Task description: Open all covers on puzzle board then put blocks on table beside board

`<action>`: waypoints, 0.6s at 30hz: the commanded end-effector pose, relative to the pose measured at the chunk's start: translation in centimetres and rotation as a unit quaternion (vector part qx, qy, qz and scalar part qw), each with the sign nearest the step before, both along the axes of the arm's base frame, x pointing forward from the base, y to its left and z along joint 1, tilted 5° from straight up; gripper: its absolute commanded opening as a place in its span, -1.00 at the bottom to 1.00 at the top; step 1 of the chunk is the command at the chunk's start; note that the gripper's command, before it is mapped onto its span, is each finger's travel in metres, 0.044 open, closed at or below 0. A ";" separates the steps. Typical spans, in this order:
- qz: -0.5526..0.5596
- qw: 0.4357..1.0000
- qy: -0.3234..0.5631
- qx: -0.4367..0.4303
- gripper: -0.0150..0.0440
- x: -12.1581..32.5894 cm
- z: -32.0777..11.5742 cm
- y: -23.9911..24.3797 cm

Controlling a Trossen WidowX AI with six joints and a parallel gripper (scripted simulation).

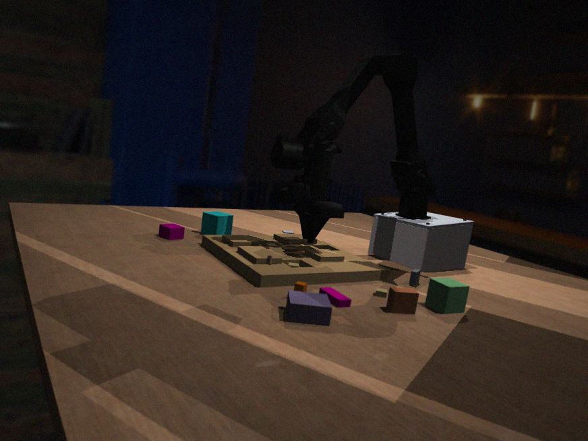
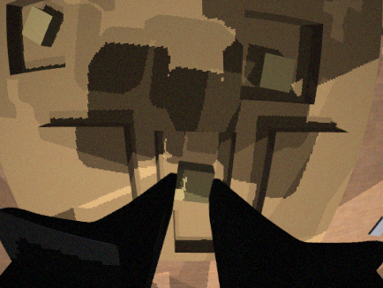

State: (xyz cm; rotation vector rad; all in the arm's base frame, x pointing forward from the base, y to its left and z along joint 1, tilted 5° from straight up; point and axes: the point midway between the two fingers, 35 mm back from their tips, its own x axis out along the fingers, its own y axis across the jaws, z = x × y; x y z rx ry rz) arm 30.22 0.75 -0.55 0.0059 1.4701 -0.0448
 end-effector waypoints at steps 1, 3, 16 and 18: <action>-0.001 1.000 -0.004 0.000 -0.22 0.2 0.7 0.0; -0.001 1.000 -0.004 0.000 -0.22 0.1 0.9 0.0; 0.000 1.000 -0.004 0.000 -0.22 -0.1 2.5 0.1; 0.000 1.000 -0.004 0.000 -0.22 -0.1 3.0 0.1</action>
